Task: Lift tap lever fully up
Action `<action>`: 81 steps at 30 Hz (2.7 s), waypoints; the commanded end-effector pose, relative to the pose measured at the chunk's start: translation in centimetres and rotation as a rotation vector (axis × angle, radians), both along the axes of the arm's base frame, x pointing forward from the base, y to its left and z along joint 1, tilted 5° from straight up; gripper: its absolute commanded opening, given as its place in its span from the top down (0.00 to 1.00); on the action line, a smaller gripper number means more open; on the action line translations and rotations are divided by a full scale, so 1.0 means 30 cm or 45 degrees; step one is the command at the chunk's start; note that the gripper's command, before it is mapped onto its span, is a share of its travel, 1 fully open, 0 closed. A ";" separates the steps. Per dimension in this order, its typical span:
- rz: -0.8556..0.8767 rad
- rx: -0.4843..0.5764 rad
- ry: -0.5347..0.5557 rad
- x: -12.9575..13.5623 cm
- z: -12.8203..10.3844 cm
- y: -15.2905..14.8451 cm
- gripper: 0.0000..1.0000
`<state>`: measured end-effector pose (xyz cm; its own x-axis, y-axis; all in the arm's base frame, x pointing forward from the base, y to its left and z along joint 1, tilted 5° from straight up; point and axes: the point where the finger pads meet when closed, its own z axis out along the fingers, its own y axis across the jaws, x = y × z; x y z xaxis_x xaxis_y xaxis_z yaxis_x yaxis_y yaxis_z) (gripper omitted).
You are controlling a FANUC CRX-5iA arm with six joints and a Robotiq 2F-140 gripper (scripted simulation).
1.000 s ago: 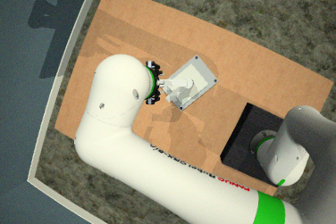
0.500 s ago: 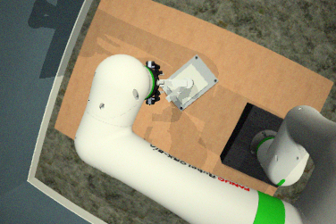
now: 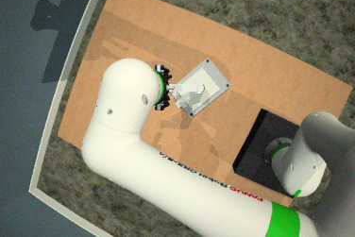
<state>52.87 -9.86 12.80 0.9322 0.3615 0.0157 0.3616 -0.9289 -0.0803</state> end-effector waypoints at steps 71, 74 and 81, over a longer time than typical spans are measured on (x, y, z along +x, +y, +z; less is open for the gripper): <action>0.000 0.000 -0.001 0.000 -0.158 0.011 0.60; 0.000 0.000 -0.001 0.000 -0.158 0.011 0.60; 0.000 0.000 -0.001 0.000 -0.158 0.011 0.60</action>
